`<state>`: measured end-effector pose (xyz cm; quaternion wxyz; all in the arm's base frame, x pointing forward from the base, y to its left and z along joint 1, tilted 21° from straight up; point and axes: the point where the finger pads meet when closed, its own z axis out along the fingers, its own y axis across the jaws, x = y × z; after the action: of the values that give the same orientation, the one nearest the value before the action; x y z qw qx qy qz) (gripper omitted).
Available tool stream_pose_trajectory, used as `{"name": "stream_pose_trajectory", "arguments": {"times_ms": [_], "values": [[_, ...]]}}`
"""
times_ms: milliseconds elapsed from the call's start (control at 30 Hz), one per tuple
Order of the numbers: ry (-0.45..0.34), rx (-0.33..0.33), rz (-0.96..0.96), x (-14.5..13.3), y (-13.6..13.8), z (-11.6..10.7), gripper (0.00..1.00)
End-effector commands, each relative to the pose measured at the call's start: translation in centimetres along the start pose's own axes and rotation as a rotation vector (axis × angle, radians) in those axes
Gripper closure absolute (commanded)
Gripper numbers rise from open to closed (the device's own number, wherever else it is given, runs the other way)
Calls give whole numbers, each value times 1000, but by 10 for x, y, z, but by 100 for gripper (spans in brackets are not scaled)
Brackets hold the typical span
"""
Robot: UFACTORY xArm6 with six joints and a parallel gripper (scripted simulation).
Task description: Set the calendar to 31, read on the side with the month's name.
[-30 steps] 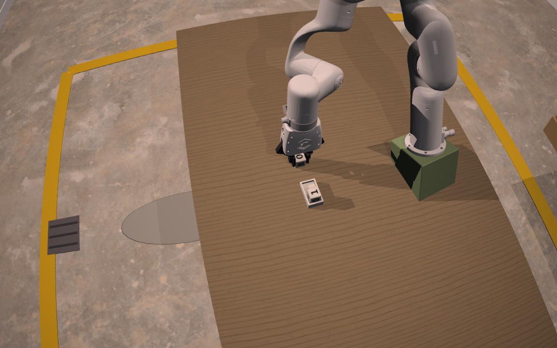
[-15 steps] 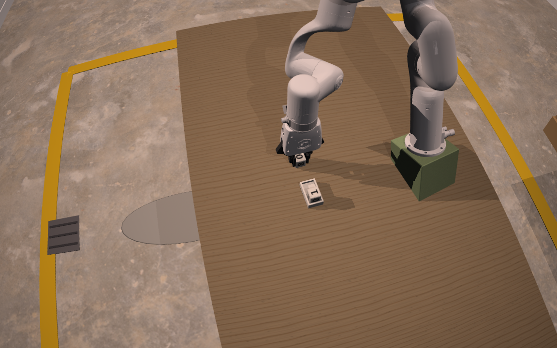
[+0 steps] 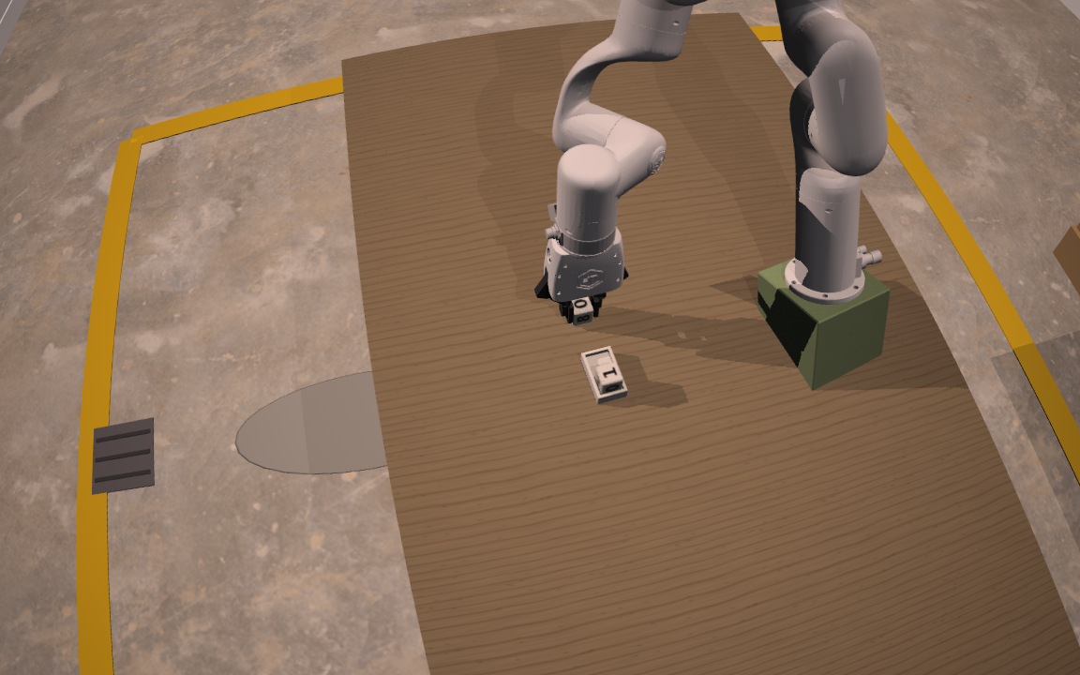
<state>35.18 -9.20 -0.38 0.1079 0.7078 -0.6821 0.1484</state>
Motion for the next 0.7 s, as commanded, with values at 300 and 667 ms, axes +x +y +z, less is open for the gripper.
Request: {"name": "stream_pose_trajectory", "arguments": {"times_ms": [300, 667], "values": [[0, 3, 0, 0, -1, -9, 73], [0, 3, 0, 0, -1, -81, 73]]}}
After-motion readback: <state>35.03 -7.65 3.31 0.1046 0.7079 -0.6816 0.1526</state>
